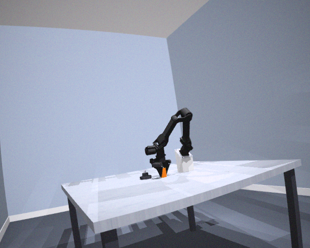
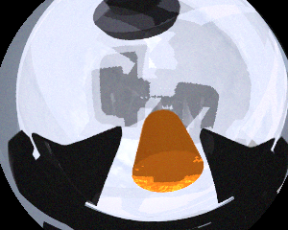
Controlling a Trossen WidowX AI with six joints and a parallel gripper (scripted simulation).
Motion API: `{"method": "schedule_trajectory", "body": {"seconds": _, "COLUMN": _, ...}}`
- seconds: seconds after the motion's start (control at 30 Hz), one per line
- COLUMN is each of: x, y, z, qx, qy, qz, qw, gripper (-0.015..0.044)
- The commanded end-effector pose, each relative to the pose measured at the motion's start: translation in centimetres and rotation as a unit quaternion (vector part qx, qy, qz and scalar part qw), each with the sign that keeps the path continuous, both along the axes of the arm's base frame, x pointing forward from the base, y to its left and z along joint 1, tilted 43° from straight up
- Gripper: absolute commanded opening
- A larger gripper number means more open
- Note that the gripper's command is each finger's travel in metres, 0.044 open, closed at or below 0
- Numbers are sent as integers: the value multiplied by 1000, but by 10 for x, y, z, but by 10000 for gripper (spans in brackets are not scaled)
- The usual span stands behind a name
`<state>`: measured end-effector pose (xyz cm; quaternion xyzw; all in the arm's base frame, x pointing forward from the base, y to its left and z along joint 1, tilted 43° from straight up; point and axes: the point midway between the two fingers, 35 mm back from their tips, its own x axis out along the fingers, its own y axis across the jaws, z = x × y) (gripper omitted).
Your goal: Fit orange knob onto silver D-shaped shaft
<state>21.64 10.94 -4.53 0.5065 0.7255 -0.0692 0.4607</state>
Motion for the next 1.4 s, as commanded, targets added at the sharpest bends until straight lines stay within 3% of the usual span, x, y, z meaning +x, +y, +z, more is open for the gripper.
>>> {"method": "schedule_trajectory", "body": {"seconds": 0.0, "x": -1, "y": 1, "z": -1, "qx": 1, "qy": 2, "qz": -1, "qw": 1000, "gripper": 309}}
{"method": "schedule_trajectory", "body": {"seconds": 0.13, "x": -1, "y": 1, "z": -1, "qx": 1, "qy": 2, "qz": -1, "qw": 1000, "gripper": 204}}
{"method": "schedule_trajectory", "body": {"seconds": 0.37, "x": -1, "y": 1, "z": -1, "qx": 1, "qy": 2, "qz": -1, "qw": 1000, "gripper": 157}}
{"method": "schedule_trajectory", "body": {"seconds": 0.57, "x": 13, "y": -10, "z": 9, "qx": 6, "qy": -29, "qz": -10, "qw": 1000, "gripper": 0}}
{"method": "schedule_trajectory", "body": {"seconds": 1.37, "x": 19, "y": -87, "z": 97, "qx": -3, "qy": 0, "qz": -2, "qw": 1000, "gripper": 0}}
